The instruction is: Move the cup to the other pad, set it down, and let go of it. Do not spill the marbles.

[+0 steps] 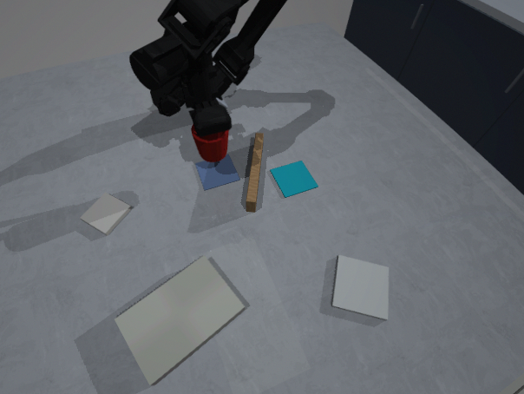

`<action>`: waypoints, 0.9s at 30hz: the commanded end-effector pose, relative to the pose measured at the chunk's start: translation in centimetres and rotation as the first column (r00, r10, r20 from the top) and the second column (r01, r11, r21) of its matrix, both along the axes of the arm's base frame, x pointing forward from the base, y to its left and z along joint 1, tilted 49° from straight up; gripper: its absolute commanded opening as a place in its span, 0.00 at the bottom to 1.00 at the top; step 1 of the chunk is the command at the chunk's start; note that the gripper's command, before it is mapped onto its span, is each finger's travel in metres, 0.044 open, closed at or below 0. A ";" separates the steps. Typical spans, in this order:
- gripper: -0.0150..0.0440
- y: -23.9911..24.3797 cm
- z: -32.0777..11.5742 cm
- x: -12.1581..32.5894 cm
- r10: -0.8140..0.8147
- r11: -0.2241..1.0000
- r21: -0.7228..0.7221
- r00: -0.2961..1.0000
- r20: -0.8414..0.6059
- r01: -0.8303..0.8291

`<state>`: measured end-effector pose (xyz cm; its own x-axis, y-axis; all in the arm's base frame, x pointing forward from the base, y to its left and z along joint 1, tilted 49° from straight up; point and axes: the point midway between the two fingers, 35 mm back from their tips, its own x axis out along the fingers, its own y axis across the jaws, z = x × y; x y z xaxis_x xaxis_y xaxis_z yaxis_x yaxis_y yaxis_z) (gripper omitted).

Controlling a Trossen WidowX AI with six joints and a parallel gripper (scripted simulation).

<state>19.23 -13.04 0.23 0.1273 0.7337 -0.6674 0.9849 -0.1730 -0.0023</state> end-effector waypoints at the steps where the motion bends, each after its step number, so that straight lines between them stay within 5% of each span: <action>1: 0.25 0.0 0.0 0.0 0.000 1.000 0.000 1.000 0.000 0.000; 27: 0.25 1.2 1.7 1.4 0.005 1.000 -0.002 1.000 0.002 -0.005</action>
